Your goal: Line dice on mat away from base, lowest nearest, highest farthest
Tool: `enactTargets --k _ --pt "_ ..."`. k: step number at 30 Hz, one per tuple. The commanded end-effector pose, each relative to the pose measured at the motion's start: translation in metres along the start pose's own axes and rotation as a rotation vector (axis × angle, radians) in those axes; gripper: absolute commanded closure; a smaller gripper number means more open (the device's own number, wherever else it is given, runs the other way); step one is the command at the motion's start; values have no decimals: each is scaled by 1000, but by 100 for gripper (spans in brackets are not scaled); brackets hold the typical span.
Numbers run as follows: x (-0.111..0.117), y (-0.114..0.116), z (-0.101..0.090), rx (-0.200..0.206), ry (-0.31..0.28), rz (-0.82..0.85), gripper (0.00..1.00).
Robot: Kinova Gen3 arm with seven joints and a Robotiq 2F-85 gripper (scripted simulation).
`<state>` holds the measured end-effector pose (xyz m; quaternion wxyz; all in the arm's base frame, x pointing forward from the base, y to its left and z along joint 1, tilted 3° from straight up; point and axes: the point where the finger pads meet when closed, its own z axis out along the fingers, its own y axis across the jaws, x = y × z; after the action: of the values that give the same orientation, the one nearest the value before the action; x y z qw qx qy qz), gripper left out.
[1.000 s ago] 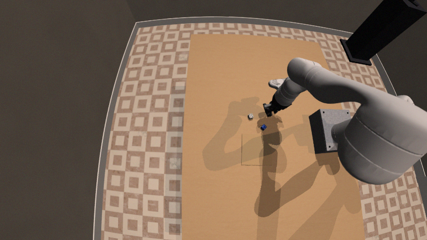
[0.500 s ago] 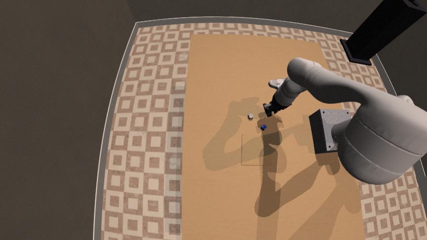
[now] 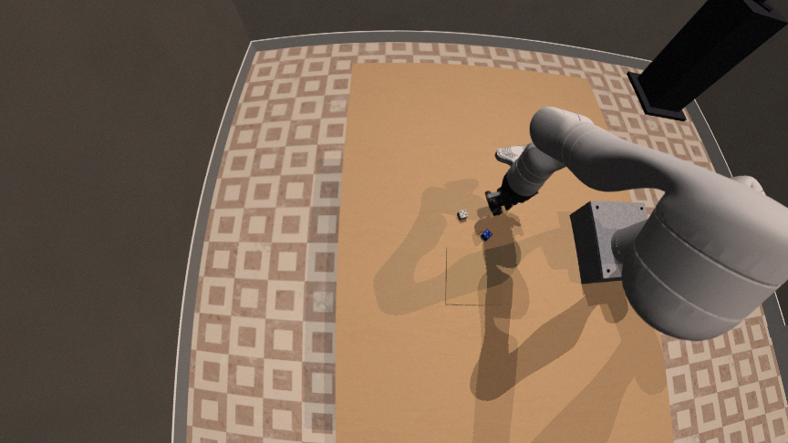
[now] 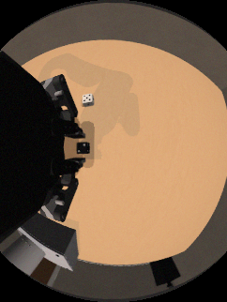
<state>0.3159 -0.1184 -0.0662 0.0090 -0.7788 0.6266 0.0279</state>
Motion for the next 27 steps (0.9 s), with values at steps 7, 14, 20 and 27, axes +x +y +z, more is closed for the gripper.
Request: enactTargets --k 7,14,20,27 --pt "0 0 8 0 0 0 65" --pt "0 0 19 0 0 0 65" --pt "0 0 23 0 0 0 65" --pt "0 0 24 0 0 0 65"
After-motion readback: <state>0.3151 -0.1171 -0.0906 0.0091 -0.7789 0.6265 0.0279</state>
